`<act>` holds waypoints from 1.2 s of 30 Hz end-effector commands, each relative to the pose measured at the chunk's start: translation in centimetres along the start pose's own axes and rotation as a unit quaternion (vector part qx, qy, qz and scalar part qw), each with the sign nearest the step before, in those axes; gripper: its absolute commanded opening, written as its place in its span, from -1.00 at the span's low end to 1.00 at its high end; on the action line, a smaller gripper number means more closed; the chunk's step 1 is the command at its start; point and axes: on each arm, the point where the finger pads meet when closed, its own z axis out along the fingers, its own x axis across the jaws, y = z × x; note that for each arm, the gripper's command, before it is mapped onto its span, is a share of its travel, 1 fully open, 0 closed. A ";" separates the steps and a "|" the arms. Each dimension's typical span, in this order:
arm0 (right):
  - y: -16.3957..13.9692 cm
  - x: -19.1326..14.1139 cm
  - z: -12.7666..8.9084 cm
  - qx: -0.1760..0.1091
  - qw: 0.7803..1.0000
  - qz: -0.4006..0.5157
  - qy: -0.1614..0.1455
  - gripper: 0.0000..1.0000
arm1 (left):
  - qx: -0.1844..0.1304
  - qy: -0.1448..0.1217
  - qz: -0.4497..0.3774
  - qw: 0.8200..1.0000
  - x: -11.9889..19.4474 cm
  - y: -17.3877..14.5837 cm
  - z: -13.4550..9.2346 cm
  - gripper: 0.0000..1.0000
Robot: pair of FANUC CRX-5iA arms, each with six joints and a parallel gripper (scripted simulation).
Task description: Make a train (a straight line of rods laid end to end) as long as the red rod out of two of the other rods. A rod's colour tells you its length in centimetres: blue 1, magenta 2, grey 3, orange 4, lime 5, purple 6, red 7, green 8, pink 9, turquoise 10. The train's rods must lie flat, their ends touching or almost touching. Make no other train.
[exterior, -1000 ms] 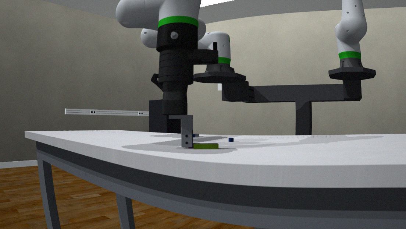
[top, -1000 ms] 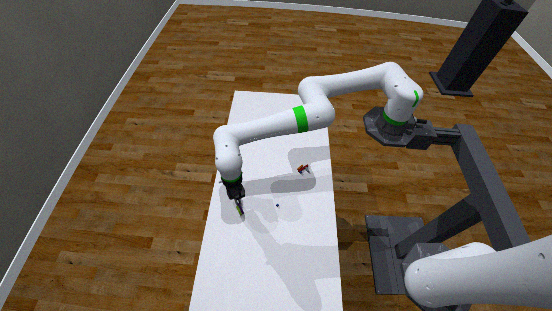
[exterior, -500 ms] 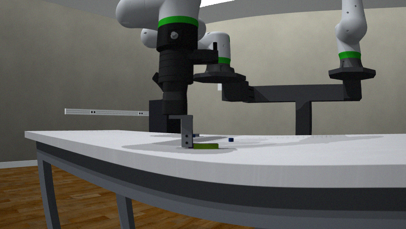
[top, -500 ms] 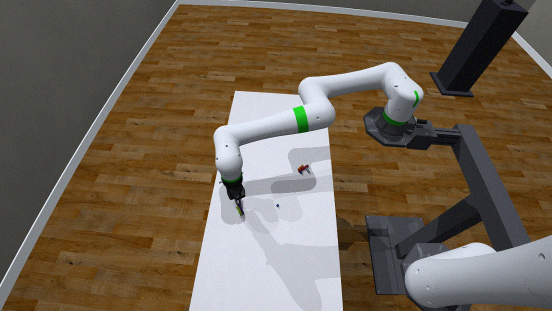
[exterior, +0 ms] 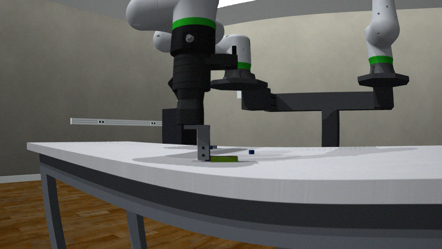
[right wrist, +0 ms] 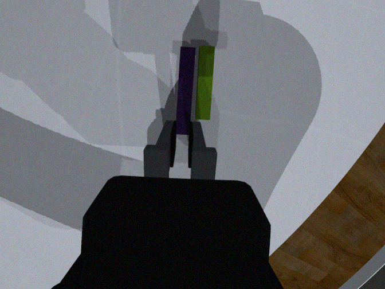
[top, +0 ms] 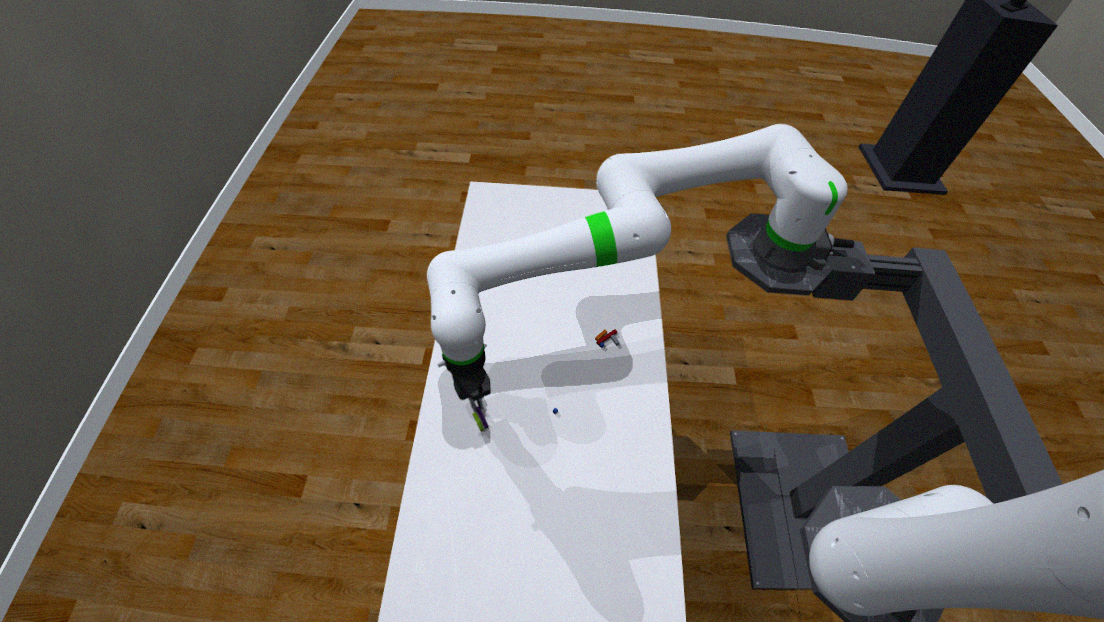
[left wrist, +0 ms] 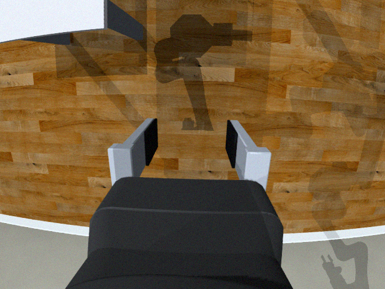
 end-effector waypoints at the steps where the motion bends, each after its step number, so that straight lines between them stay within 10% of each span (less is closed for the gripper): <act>1: 0.0 0.1 -0.5 0.000 1.000 0.000 0.002 -0.52 | -0.001 0.000 0.000 1.000 0.0 0.0 -0.1 1.00; 18: 0.0 0.1 -9.9 0.000 1.000 0.000 0.002 -0.52 | -0.001 0.000 0.000 1.000 0.0 0.0 -0.1 1.00; 36: -1.1 -0.4 -10.2 0.000 0.998 -0.069 0.001 -0.52 | -0.001 0.000 0.000 1.000 0.0 0.0 -0.1 1.00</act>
